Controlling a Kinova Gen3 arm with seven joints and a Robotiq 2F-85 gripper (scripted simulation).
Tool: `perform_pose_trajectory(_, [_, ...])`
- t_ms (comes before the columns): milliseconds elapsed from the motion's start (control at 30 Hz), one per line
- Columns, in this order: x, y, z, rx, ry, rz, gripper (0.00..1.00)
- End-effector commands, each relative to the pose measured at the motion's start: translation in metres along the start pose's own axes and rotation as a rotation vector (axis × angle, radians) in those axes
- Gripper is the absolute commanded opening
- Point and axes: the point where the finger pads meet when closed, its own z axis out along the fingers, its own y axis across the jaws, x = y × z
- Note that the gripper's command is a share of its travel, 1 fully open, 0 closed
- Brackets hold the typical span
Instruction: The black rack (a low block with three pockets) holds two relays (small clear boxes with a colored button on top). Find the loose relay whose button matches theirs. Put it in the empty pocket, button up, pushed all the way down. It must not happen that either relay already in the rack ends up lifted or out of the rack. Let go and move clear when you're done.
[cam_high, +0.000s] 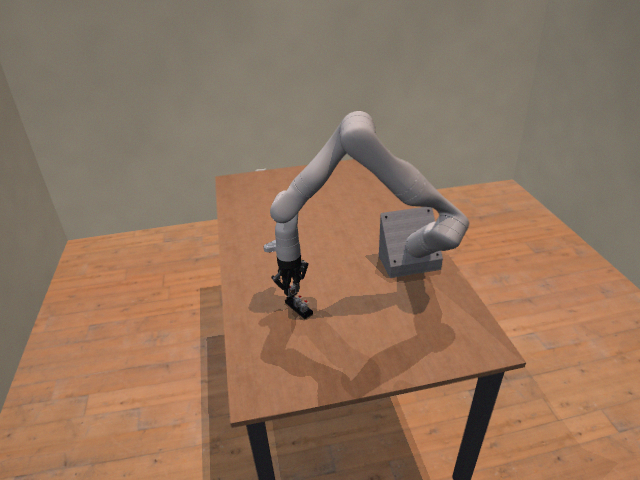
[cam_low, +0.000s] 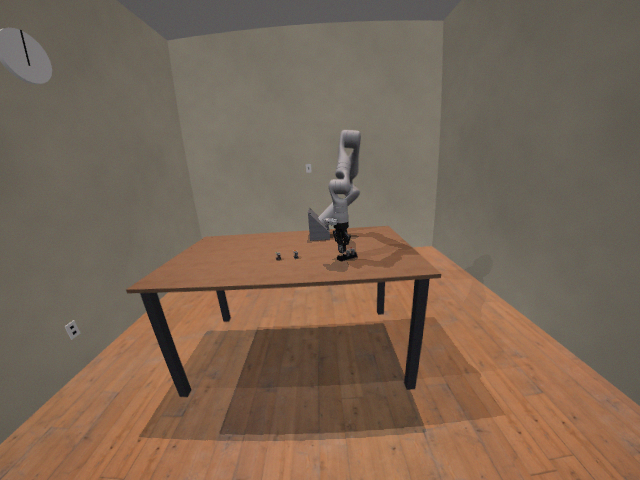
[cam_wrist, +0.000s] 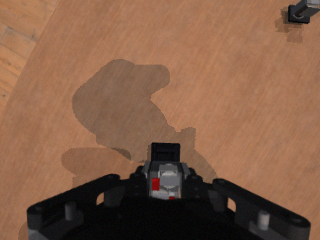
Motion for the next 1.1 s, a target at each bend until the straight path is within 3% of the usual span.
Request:
perform_pose_trajectory(0, [0.0005, -0.0003, -0.0008, 0.001, 0.002, 0.000, 0.00])
perform_pose_trajectory(1067, [0.0005, -0.0003, 0.0047, 0.001, 0.002, 0.000, 0.00])
